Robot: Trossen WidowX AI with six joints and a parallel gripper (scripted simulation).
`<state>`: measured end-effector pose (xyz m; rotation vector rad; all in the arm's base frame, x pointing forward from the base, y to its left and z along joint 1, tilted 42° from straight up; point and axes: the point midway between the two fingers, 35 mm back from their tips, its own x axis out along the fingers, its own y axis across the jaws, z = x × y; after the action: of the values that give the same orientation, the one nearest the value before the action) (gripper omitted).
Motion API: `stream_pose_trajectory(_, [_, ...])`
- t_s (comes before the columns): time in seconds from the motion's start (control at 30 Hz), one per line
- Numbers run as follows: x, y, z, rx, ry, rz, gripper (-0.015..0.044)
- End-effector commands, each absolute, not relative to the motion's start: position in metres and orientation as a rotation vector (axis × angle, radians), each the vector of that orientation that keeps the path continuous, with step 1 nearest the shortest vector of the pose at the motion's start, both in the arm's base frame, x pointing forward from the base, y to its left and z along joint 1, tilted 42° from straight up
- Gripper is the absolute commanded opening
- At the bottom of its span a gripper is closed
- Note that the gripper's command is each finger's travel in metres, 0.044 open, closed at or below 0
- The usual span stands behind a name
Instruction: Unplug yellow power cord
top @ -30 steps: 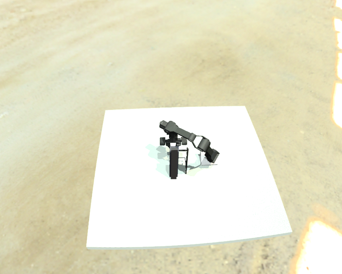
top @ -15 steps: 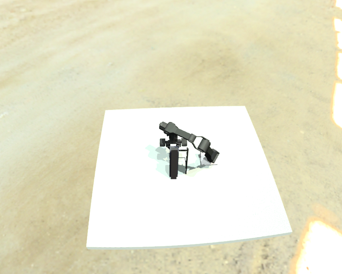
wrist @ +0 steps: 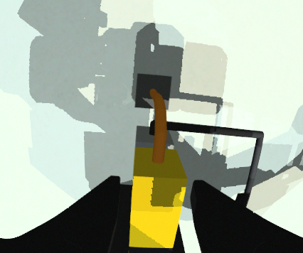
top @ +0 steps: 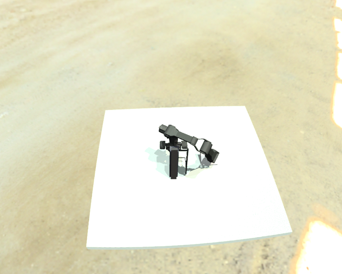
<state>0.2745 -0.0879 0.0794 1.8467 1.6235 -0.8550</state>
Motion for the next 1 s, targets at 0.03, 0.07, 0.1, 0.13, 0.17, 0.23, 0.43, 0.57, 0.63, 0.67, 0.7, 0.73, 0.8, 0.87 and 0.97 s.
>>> stream_pose_trajectory(0.03, [0.2739, -0.0820, 0.0843, 1.854, 1.624, -0.854, 0.0160])
stream_pose_trajectory(0.07, [0.2739, -0.0820, 0.0843, 1.854, 1.624, -0.854, 0.0160])
stream_pose_trajectory(0.1, [0.2739, -0.0820, 0.0843, 1.854, 1.624, -0.854, 0.0160])
stream_pose_trajectory(0.13, [0.2739, -0.0820, 0.0843, 1.854, 1.624, -0.854, 0.0160])
stream_pose_trajectory(0.17, [0.2740, -0.0818, 0.0842, 1.854, 1.624, -0.854, 0.0160])
stream_pose_trajectory(0.23, [0.2741, -0.0810, 0.0833, 1.854, 1.624, -0.854, 0.0160])
stream_pose_trajectory(0.43, [0.2748, -0.0757, 0.0772, 1.855, 1.624, -0.853, 0.0160])
stream_pose_trajectory(0.57, [0.2749, -0.0740, 0.0754, 1.855, 1.624, -0.853, 0.0160])
stream_pose_trajectory(0.63, [0.2749, -0.0740, 0.0754, 1.855, 1.624, -0.853, 0.0160])
stream_pose_trajectory(0.67, [0.2749, -0.0740, 0.0754, 1.855, 1.624, -0.853, 0.0160])
stream_pose_trajectory(0.7, [0.2755, -0.0765, 0.0761, 1.845, 1.622, -0.852, 0.0134])
stream_pose_trajectory(0.73, [0.2755, -0.0765, 0.0761, 1.845, 1.622, -0.852, 0.0107])
stream_pose_trajectory(0.8, [0.2755, -0.0765, 0.0761, 1.845, 1.622, -0.852, 0.0055])
stream_pose_trajectory(0.87, [0.2755, -0.0765, 0.0761, 1.845, 1.622, -0.852, 0.0042])
stream_pose_trajectory(0.97, [0.2755, -0.0765, 0.0761, 1.845, 1.622, -0.852, 0.0022])
